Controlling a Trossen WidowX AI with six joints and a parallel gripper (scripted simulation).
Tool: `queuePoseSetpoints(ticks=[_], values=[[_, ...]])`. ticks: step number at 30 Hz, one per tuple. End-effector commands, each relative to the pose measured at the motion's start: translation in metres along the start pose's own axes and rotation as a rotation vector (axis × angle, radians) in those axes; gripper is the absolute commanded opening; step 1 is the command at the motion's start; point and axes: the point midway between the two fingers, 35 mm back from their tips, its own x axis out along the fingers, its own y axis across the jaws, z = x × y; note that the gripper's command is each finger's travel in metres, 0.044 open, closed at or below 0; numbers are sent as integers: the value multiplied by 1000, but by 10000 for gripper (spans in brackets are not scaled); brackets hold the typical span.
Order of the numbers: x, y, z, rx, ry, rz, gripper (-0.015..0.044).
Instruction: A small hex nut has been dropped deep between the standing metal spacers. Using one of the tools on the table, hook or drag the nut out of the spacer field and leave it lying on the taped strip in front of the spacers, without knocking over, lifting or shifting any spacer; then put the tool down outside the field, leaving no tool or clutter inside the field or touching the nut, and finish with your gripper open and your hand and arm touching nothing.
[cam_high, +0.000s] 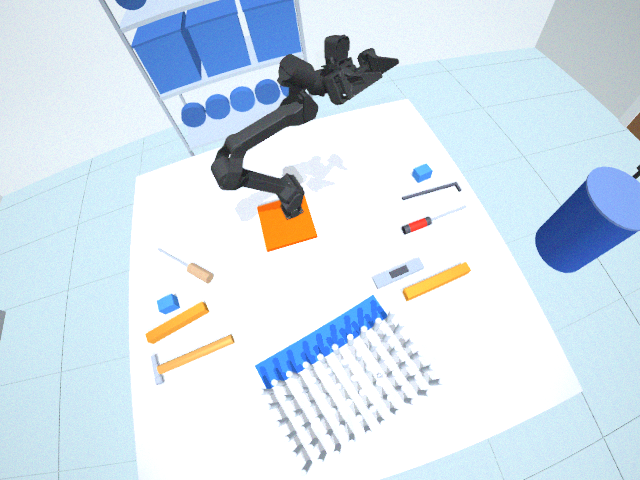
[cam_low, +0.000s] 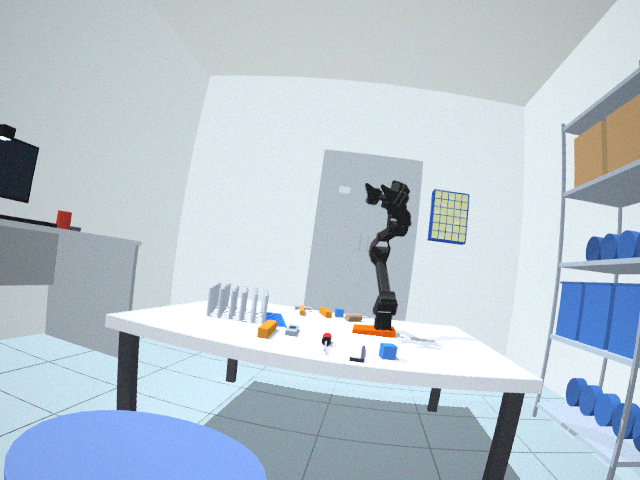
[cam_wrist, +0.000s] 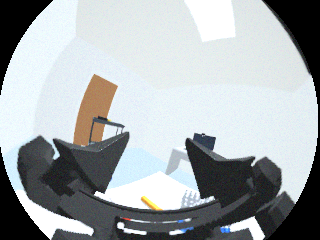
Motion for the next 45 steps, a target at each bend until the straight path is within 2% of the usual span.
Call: queuePoseSetpoints(ticks=[1, 2, 11, 20, 27, 35, 39, 45], values=[[1, 0, -1, -4, 0, -2, 426], [3, 0, -6, -14, 2, -7, 440], [44, -22, -103, -159, 99, -77, 440], [53, -93, -224, -135, 314, -172, 440], [18, -171, -312, -12, 514, -311, 440], [-64, -250, -383, 208, 702, -528, 440], [-101, -273, -404, 341, 745, -646, 440], [-103, -274, -405, 348, 746, -652, 440]])
